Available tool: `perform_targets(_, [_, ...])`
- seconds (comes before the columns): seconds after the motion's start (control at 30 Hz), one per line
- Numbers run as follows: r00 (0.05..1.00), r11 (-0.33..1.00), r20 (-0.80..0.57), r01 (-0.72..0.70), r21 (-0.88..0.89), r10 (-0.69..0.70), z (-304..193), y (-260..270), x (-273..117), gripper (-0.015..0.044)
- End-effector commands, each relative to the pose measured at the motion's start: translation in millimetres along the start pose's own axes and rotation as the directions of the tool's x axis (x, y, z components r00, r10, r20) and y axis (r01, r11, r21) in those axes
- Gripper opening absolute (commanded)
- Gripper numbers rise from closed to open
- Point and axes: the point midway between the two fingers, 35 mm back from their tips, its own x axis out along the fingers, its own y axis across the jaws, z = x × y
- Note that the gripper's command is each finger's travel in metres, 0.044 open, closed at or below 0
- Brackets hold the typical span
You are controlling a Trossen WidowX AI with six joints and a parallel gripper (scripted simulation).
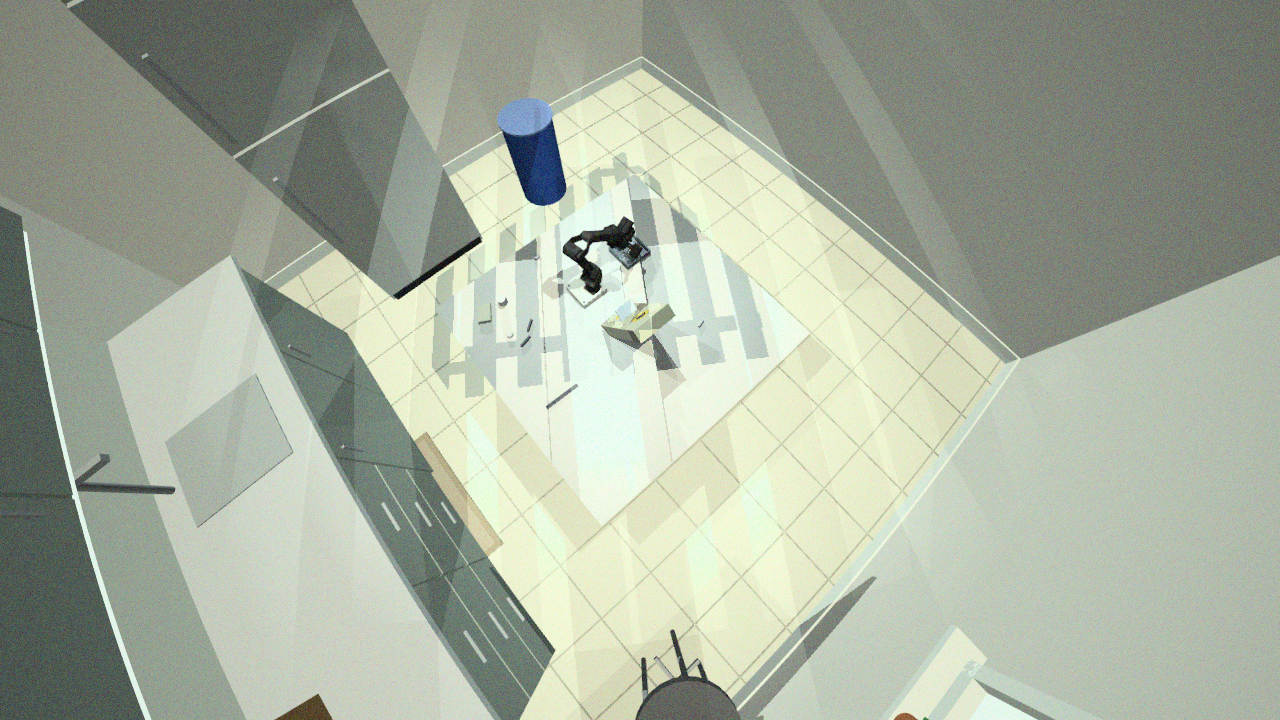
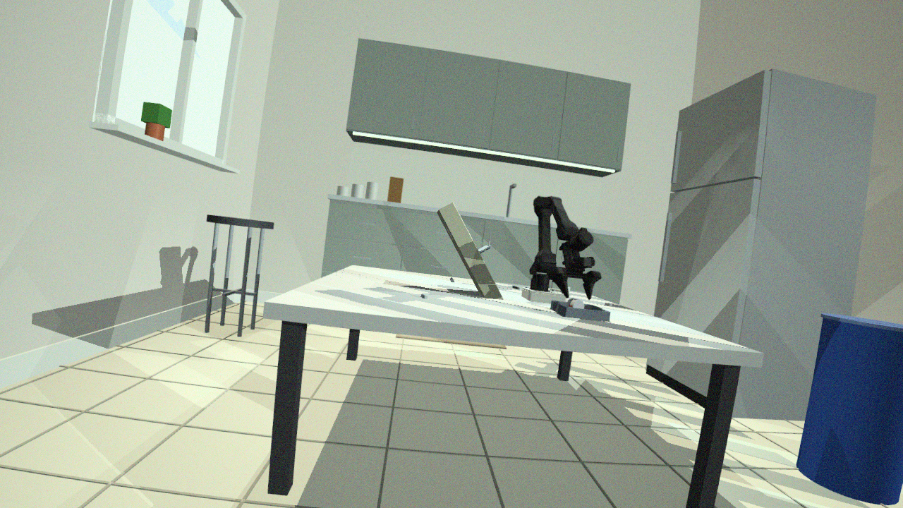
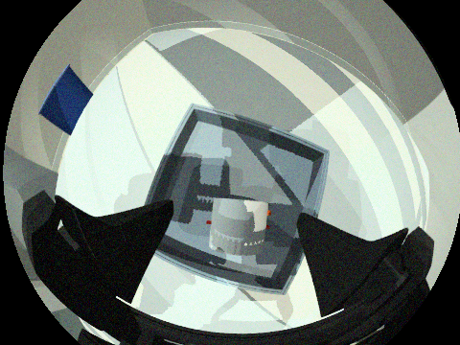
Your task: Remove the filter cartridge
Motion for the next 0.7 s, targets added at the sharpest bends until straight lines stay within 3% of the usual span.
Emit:
perform_targets(0.0, [1.000,1.000,0.030,0.001,-0.001,-0.001,25.5,-0.2,-34.7,0.0440])
perform_targets(0.1, [1.000,1.000,0.029,0.001,-0.001,-0.001,32.9,0.0,-54.6,0.0440])
perform_targets(0.67, [0.999,1.000,0.034,0.002,-0.001,-0.002,30.1,-0.2,-41.5,0.0440])
